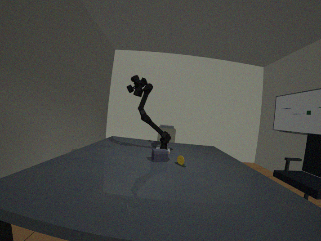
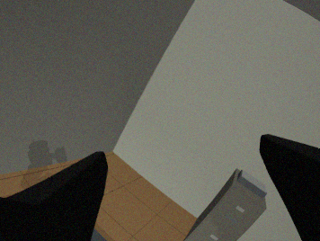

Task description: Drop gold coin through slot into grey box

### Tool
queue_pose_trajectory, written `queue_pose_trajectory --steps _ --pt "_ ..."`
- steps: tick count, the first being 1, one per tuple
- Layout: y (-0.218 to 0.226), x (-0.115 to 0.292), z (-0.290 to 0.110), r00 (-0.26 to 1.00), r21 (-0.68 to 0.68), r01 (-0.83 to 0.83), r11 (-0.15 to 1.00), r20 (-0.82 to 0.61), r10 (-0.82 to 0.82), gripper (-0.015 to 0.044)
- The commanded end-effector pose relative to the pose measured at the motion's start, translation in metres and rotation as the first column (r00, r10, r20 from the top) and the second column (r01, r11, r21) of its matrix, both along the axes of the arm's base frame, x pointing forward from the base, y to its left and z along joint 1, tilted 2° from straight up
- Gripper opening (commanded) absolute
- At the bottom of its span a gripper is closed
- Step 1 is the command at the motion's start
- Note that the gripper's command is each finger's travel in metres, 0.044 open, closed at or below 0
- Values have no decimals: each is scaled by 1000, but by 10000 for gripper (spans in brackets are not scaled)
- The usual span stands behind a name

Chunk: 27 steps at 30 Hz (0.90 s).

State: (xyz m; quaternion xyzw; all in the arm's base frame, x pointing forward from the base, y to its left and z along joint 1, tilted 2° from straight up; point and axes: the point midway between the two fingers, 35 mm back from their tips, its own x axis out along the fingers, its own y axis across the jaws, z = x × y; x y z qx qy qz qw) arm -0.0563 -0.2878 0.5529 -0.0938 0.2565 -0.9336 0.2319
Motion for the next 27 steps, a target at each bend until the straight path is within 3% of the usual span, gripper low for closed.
queue_pose_trajectory --steps 1,9,13,20,27 --pt "1 0 1 1000 -1 -2 1000 -2 2 374" --pt "51 -33 48 998 -131 6 991 -60 -14 164" --pt "76 -48 67 990 -146 28 989 -130 -48 161" --pt "142 -67 103 966 -295 94 951 -204 -159 161" --pt "236 -73 136 892 -471 192 861 -282 -353 161"
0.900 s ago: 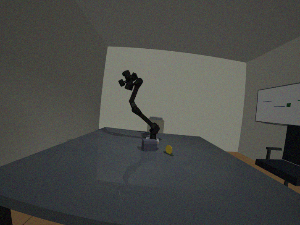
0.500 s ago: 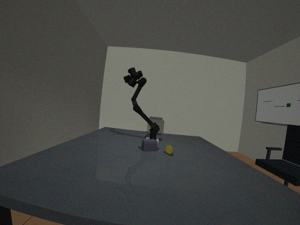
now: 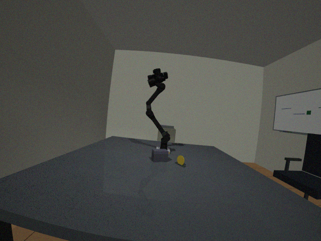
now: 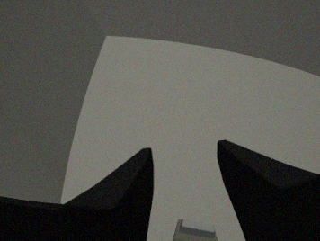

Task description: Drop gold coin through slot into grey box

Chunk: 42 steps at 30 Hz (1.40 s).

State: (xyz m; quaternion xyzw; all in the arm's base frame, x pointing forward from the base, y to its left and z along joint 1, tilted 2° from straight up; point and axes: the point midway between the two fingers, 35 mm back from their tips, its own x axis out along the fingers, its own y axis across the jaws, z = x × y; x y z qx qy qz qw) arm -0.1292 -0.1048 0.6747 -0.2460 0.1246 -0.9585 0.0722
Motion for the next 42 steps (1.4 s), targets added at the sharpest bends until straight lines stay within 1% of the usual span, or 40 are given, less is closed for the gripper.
queue_pose_trajectory --steps 1,3,7,10,14,18,24,30,33,36,40,42 --pt "68 1 17 991 -120 104 987 -75 -114 161" --pt "98 5 23 978 -173 158 972 -106 -178 161" --pt "147 17 28 934 -214 275 937 -172 -314 161" --pt "186 30 28 891 -284 350 892 -192 -411 161" --pt "238 53 23 816 -386 444 809 -198 -542 161" --pt "288 85 12 712 -489 532 691 -183 -678 161" --pt "354 144 -19 518 -628 627 461 -106 -849 161" --pt "408 214 -73 298 -741 652 160 57 -953 161" --pt "426 250 -106 191 -769 639 -2 161 -968 161" --pt "436 284 -138 101 -769 622 -146 263 -959 161" --pt "441 327 -182 -2 -747 578 -328 401 -916 161" --pt "440 343 -200 -35 -731 556 -396 456 -889 161"
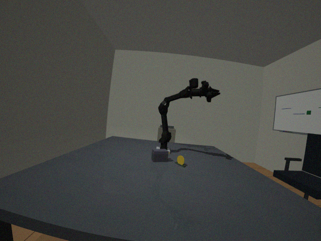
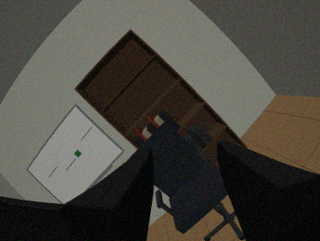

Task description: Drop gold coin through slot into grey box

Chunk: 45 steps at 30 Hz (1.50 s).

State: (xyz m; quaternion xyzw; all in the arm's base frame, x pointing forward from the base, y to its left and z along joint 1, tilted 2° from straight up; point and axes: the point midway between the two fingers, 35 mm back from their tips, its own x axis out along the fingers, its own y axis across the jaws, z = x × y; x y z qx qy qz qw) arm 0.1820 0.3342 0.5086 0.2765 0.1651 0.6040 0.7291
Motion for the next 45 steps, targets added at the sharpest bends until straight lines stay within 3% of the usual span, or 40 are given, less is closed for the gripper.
queue_pose_trajectory --steps 1,7,14,21,27,37,41,45 --pt "1 39 -43 995 -141 100 985 -15 -103 161" --pt "-17 92 -123 968 -430 226 874 -2 -251 161" --pt "-67 131 -221 939 -754 243 611 26 -342 161" --pt "-140 137 -303 941 -961 85 265 -11 -339 161" --pt "-219 123 -348 945 -989 -146 -16 -134 -298 161" --pt "-224 115 -354 943 -984 -176 -42 -156 -293 161" --pt "-225 117 -385 943 -984 -176 -42 -156 -293 161" --pt "-225 117 -387 943 -984 -176 -42 -156 -293 161"
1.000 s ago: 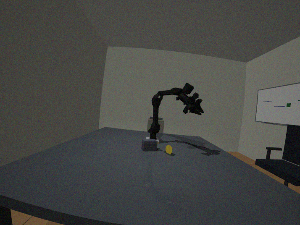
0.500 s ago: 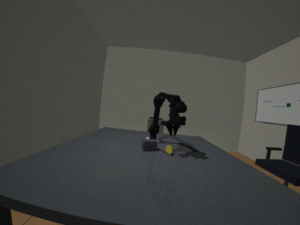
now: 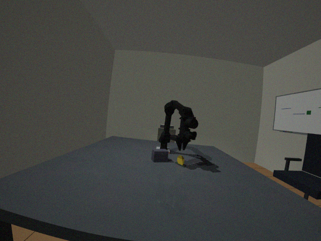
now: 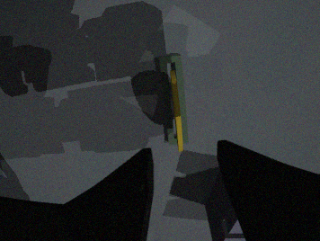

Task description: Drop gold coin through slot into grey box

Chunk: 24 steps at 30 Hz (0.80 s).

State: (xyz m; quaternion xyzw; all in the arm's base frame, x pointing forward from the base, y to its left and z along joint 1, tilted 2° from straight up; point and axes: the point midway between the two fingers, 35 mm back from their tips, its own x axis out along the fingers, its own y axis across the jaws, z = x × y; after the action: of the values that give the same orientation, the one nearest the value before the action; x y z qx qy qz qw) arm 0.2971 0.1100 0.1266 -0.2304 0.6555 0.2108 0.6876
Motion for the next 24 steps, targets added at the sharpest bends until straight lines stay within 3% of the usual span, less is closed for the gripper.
queue_pose_trajectory --steps 1,24 --pt "-1 2 -6 1000 -3 -5 1000 7 5 161" --pt "0 5 -45 1000 -3 -5 1000 7 5 161"
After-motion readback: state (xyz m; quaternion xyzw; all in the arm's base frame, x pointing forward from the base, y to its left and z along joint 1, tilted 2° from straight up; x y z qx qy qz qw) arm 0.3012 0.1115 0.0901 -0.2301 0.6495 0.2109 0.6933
